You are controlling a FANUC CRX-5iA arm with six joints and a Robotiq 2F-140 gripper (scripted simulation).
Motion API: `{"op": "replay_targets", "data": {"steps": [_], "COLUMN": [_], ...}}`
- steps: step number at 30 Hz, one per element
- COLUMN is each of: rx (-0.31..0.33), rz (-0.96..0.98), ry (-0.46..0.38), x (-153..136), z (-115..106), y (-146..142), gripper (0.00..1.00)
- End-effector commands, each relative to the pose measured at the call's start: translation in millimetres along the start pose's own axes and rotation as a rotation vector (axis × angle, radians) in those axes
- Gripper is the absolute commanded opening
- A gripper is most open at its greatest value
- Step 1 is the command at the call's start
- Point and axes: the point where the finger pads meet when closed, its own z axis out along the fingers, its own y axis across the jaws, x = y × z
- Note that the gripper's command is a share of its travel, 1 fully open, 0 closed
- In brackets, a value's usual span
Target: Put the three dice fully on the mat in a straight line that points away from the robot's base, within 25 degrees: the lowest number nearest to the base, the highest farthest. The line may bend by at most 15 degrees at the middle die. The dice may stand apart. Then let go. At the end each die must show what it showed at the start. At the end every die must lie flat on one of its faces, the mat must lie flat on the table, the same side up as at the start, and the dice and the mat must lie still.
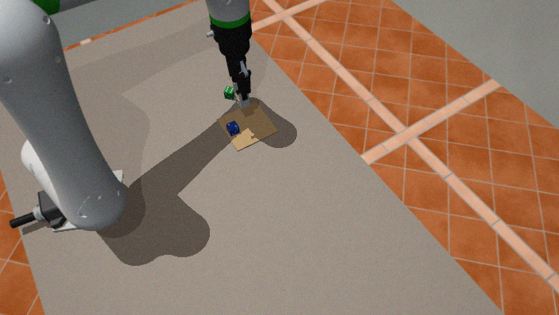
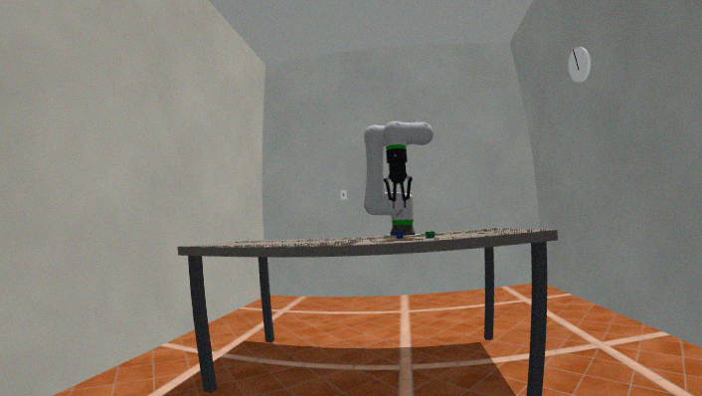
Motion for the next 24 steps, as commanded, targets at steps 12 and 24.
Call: {"op": "replay_targets", "data": {"steps": [12, 24], "rx": [0.013, 0.013], "rz": [-0.075, -0.075], "ry": [-0.007, -0.007], "x": [3.2, 3.1], "z": [-0.1, 13.0], "y": [6.1, 5.9], "gripper": [0.16, 0.16]}}
